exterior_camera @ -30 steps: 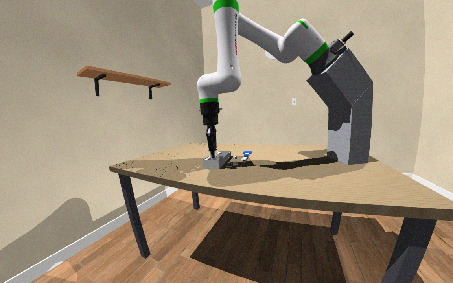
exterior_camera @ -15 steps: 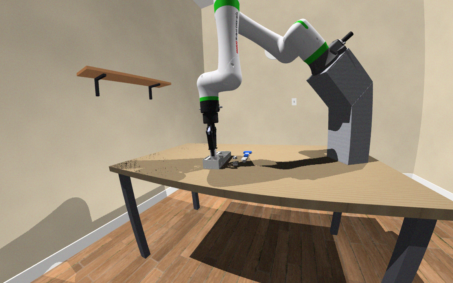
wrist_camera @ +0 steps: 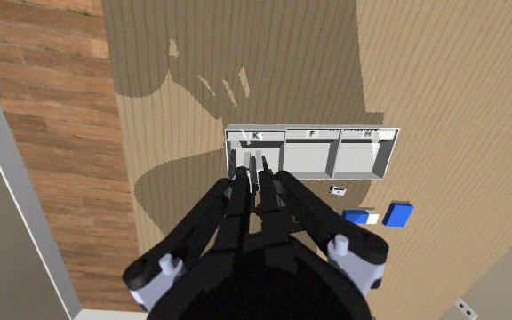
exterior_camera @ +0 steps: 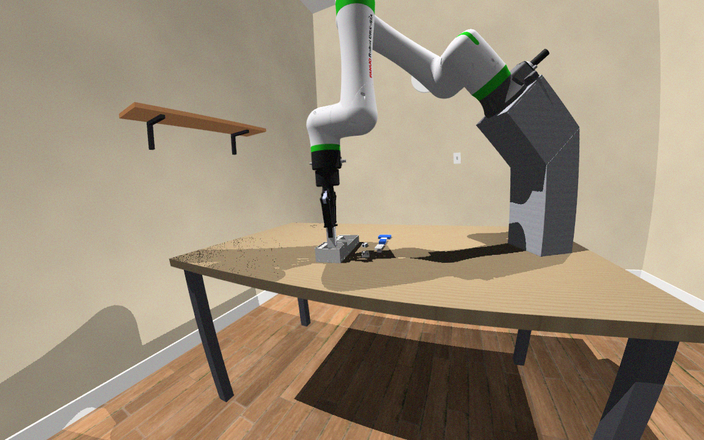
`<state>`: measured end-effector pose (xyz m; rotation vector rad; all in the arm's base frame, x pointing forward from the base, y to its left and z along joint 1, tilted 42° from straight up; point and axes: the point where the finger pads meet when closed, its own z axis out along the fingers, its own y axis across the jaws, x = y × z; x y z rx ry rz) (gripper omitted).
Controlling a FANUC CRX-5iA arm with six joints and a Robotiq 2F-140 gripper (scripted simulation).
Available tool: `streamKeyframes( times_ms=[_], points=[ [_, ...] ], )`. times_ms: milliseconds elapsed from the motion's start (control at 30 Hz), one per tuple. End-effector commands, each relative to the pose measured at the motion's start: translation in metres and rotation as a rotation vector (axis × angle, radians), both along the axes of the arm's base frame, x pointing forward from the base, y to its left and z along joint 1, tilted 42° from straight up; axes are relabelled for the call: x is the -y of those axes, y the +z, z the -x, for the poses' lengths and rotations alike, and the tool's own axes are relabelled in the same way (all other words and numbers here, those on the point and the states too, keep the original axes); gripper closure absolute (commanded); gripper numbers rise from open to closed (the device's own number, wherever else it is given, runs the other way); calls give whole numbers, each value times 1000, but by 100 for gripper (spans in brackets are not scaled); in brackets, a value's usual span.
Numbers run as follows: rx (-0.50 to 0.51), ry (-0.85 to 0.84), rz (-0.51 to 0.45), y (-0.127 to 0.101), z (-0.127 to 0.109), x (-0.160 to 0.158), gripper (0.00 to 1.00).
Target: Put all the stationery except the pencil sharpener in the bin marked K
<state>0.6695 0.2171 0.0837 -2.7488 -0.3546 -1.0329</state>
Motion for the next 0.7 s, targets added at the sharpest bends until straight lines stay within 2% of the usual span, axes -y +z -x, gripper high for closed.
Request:
streamKeyframes(
  times_ms=[0, 300, 433, 667],
  points=[
    [0, 0, 0, 5, 4, 2, 95],
    [0, 0, 0, 26, 21, 9, 95],
    [0, 0, 0, 26, 21, 9, 95],
    [0, 0, 0, 69, 58, 23, 95]
  ],
)
